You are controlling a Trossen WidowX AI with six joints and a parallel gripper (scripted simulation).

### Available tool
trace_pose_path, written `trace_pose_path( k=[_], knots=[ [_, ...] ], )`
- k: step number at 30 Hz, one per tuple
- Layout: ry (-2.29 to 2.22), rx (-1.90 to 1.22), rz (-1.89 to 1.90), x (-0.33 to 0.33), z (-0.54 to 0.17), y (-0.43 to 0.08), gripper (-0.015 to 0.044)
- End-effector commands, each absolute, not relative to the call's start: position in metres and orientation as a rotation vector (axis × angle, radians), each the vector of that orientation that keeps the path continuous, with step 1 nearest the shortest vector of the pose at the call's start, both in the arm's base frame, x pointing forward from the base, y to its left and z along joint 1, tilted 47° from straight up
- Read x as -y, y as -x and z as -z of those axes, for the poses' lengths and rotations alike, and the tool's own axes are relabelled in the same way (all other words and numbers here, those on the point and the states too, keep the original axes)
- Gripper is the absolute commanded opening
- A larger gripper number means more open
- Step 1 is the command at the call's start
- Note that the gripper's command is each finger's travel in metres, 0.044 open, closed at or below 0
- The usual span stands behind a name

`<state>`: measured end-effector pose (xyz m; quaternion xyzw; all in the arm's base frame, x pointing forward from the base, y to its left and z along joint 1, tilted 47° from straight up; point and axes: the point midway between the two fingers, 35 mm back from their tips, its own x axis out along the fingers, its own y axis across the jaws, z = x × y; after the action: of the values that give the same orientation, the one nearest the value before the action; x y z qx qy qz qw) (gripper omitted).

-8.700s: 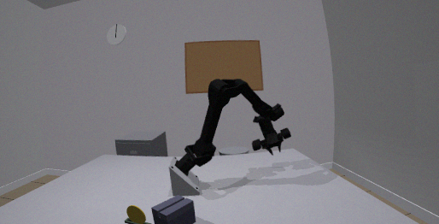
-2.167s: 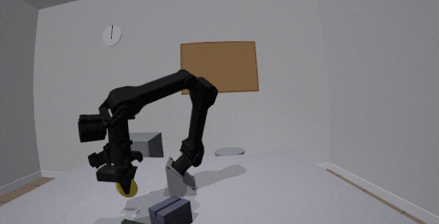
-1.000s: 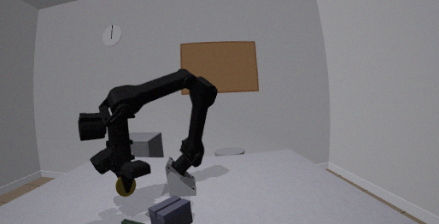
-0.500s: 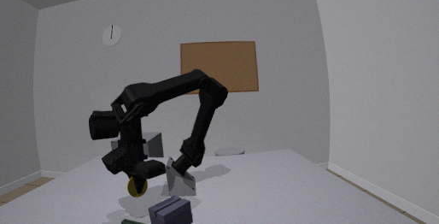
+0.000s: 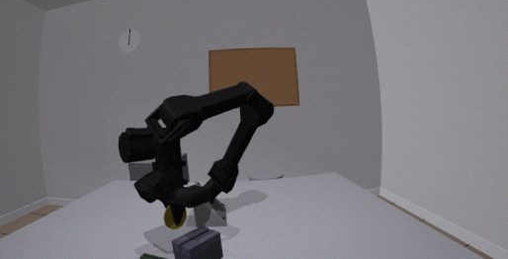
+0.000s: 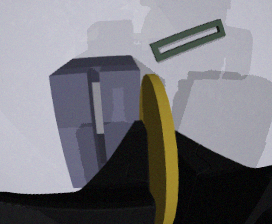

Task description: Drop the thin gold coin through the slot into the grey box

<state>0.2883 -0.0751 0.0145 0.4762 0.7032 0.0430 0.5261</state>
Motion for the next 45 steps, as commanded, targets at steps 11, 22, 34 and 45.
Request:
trace_pose_path(
  k=[11, 22, 34, 45],
  knots=[
    [-1.15, -1.693, -0.11, 0.046, -0.038, -0.285, 0.0],
    [-1.141, -1.684, -0.11, 0.051, -0.037, -0.287, 0.0],
    [-1.15, -1.686, -0.101, 0.044, -0.038, -0.283, 0.0],
    [-1.148, -1.681, -0.096, 0.045, -0.039, -0.284, 0.0]
  ],
)
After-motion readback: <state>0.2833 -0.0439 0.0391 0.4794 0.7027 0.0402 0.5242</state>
